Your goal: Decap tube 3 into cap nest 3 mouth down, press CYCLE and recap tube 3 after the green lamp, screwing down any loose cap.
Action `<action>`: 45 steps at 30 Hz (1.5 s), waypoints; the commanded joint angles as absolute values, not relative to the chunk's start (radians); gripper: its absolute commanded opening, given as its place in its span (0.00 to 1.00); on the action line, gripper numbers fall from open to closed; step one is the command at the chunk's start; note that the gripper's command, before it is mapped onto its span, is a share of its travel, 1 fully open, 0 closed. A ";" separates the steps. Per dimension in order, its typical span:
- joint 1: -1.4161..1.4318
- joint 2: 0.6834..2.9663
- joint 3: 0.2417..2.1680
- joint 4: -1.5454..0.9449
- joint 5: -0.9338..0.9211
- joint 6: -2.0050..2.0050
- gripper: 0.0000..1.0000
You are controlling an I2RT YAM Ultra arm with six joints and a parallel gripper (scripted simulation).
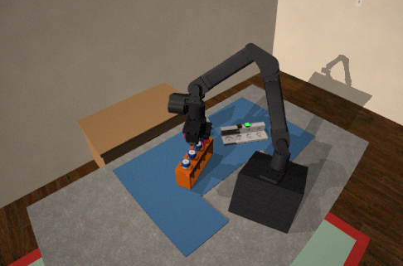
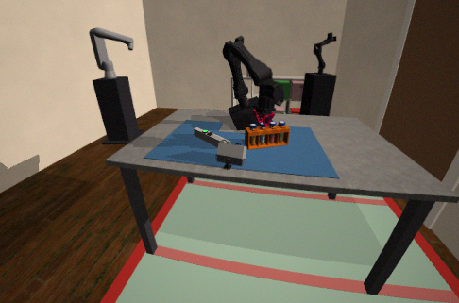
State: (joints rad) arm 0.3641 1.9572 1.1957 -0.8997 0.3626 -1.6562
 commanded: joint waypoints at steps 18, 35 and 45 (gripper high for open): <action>0.368 1.951 1.198 -0.901 0.362 -1.744 0.00; 0.367 1.951 1.197 -0.899 0.362 -1.045 0.00; 0.367 1.951 1.196 -0.898 0.362 -0.645 0.00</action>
